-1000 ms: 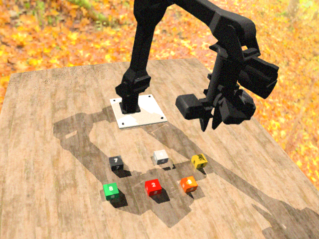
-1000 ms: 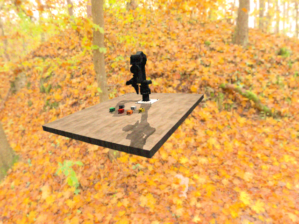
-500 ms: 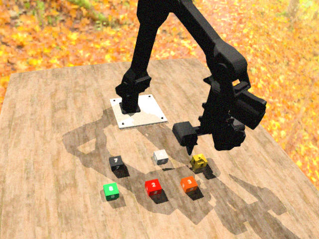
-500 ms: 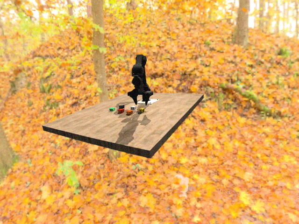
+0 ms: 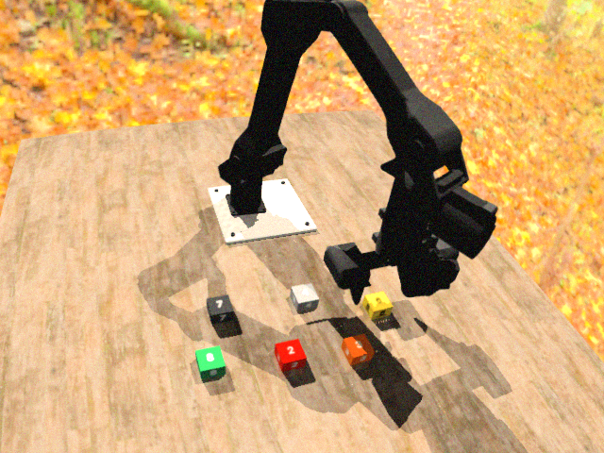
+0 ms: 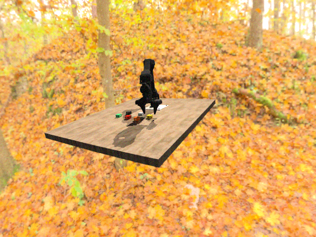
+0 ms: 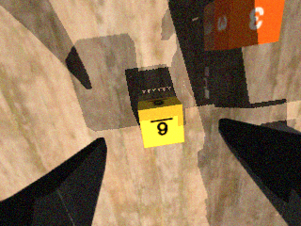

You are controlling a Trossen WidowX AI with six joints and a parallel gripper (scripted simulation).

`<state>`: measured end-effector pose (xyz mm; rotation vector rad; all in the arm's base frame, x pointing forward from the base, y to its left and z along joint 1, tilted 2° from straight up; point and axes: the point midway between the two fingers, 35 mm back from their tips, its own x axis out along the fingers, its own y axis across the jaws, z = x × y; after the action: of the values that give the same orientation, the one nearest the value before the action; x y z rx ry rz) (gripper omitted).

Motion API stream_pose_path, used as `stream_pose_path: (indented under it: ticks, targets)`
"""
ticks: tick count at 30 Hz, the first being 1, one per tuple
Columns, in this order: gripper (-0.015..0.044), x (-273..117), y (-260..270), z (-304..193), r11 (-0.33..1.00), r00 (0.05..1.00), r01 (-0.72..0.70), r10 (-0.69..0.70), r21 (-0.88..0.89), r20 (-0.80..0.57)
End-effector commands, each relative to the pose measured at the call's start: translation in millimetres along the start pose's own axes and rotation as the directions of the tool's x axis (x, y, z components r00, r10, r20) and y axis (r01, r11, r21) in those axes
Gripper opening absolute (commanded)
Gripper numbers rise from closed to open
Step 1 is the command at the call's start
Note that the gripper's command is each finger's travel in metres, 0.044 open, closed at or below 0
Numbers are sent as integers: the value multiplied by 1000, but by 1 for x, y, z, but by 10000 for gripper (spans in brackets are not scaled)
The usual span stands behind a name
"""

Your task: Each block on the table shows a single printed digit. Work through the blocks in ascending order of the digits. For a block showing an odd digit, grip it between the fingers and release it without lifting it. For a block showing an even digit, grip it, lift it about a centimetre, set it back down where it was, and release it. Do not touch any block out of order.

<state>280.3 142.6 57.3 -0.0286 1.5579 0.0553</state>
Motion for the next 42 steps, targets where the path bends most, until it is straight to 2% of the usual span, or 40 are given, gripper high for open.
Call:
stream_pose_path:
  ticks: [1, 7, 18, 42]
  targets:
    - [400, 11, -1, -2, 1000, 1000, 5, -5, 4, -15]
    - [400, 18, -1, -2, 1000, 1000, 5, -5, 3, -14]
    - [120, 18, -1, -2, 1000, 1000, 5, -5, 3, -14]
    - [120, 7, -1, -2, 1000, 1000, 5, -5, 3, -14]
